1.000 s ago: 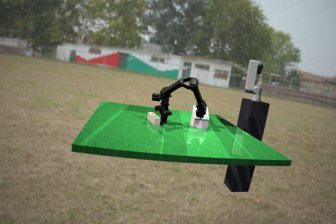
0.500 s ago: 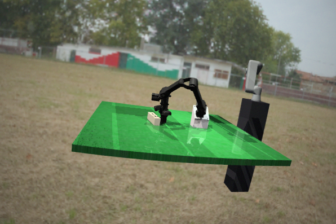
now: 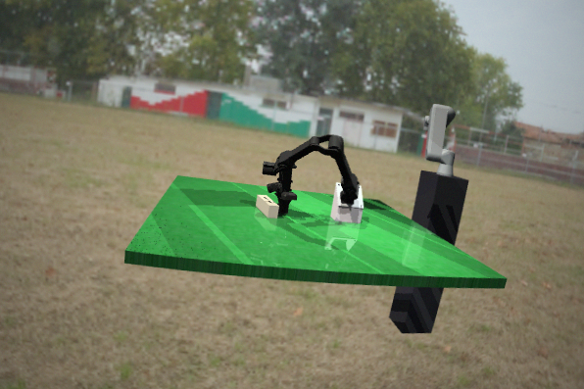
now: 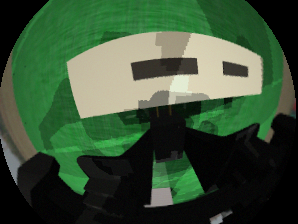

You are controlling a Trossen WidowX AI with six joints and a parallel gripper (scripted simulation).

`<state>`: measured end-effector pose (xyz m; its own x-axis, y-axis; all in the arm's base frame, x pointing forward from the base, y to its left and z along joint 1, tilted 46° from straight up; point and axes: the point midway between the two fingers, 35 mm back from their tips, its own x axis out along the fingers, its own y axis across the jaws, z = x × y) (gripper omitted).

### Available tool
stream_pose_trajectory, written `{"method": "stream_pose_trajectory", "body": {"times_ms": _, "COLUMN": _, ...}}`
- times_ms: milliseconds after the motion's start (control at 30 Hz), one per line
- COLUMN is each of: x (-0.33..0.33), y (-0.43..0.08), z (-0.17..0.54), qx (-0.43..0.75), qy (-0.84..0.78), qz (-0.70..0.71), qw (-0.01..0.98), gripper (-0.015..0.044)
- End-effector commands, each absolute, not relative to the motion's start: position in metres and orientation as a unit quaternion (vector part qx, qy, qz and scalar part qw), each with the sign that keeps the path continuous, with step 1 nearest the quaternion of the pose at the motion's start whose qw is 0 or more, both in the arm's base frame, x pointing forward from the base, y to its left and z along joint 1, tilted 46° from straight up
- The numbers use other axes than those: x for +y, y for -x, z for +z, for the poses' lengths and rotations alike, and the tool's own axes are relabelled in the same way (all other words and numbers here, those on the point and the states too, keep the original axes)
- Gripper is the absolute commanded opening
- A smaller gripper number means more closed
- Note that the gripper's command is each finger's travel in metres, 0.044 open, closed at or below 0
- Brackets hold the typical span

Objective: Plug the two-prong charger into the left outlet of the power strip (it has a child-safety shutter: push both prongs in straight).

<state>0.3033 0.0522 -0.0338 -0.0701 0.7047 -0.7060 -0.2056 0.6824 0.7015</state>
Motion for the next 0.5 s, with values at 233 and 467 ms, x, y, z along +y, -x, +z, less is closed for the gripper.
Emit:
{"method": "stream_pose_trajectory", "body": {"times_ms": 233, "x": 0.0532, "y": -0.3048, "z": -0.0330, "qx": 0.643, "qy": -0.198, "qz": 0.348, "qw": 0.652, "gripper": 0.0000}}
{"method": "stream_pose_trajectory", "body": {"times_ms": 467, "x": 0.0536, "y": -0.3072, "z": -0.0326, "qx": 0.643, "qy": -0.198, "qz": 0.348, "qw": 0.652, "gripper": 0.0000}}
